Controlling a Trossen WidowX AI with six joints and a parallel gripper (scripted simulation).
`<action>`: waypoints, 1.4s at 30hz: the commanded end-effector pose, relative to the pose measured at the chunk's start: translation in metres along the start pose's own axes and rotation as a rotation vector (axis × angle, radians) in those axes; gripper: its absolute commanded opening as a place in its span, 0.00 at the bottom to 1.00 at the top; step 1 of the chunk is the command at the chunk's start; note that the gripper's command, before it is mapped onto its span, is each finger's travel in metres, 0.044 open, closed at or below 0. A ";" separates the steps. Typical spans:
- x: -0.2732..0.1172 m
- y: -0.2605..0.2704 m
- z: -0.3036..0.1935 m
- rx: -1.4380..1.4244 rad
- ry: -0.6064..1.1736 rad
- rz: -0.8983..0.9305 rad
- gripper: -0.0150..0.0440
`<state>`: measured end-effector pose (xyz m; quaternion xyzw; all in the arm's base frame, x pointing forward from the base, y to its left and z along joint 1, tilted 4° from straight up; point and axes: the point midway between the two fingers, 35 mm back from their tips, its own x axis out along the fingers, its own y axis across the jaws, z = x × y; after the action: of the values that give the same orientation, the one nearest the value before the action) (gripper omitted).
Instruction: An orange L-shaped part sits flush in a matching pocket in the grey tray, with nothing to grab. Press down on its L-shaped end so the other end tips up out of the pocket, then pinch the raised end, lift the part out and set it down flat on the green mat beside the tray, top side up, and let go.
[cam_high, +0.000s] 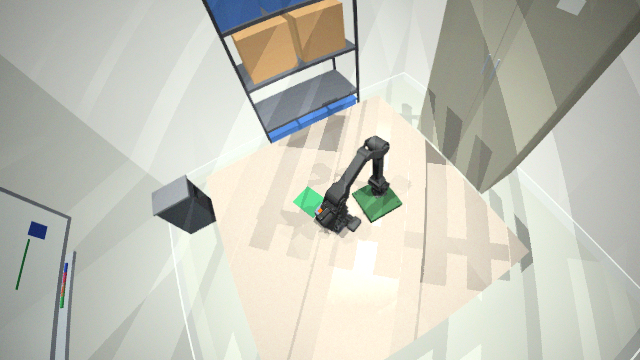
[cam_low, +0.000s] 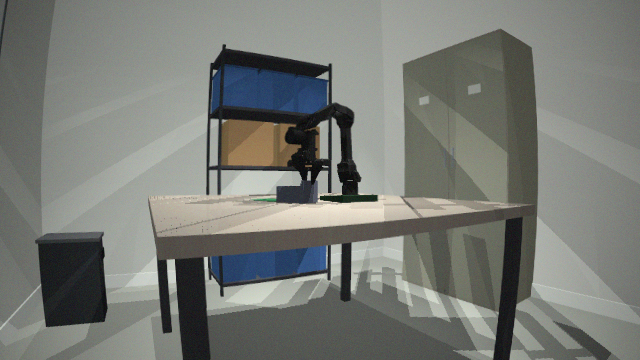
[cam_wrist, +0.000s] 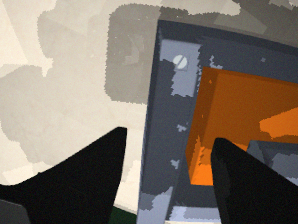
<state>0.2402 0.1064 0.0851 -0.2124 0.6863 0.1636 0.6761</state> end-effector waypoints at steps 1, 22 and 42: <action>0.003 0.000 0.001 -0.002 -0.013 0.002 0.56; 0.035 0.000 0.002 -0.002 -0.013 0.002 0.56; 0.034 0.004 0.002 -0.002 -0.014 0.005 0.56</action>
<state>0.2410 0.1068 0.0480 -0.2103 0.6816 0.1687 0.6802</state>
